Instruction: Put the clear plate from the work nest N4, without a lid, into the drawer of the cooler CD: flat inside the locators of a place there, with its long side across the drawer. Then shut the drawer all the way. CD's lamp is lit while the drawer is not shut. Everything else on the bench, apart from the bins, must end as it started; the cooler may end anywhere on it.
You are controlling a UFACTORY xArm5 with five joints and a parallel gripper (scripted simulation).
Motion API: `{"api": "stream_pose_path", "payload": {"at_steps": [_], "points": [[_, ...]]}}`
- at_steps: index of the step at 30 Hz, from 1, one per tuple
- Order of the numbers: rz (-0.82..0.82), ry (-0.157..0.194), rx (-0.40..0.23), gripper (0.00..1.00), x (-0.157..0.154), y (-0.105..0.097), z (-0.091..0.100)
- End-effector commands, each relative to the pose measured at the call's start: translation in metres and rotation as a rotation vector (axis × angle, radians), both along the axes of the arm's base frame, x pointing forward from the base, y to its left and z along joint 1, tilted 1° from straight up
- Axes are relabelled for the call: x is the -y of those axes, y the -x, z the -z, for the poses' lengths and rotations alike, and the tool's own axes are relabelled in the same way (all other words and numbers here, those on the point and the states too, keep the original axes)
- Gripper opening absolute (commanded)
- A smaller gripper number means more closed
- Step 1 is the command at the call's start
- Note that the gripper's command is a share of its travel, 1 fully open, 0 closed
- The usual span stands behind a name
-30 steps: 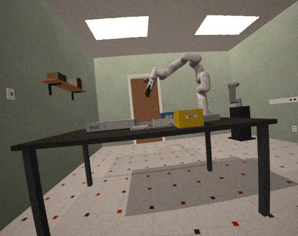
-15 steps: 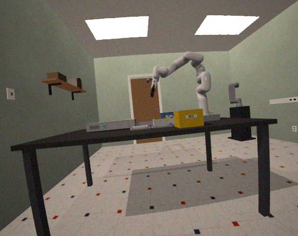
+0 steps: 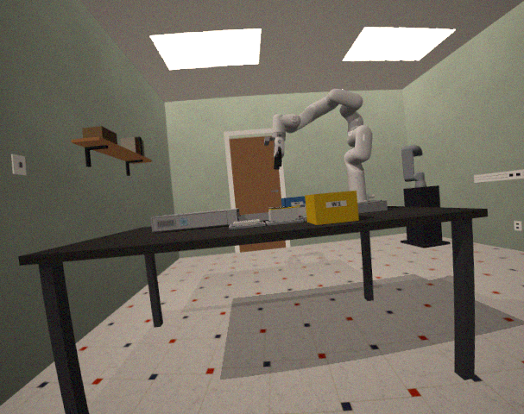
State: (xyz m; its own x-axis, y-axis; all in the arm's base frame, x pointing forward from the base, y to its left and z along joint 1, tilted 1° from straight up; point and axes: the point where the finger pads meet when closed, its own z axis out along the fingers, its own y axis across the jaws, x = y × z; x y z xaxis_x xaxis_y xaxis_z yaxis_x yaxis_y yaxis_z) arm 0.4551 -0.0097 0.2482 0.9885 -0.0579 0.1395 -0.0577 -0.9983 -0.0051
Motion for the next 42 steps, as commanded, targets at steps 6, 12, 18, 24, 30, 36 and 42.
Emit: {"api": "stream_pose_path", "payload": {"at_steps": [6, 12, 18, 24, 30, 36, 42], "points": [[-0.020, 0.006, -0.102, 1.00, -0.004, 0.029, 0.002], [-0.010, 0.010, -0.129, 1.00, 0.006, 0.026, 0.031], [-0.010, 0.010, -0.129, 1.00, 0.008, 0.026, 0.037], [-0.010, 0.010, -0.129, 1.00, 0.008, 0.026, 0.037], [-0.043, 0.012, -0.129, 1.00, 0.013, 0.025, 0.039], [-0.044, 0.013, -0.129, 1.00, 0.030, 0.021, 0.048], [-0.044, 0.013, -0.129, 1.00, 0.057, 0.016, 0.061]]}}
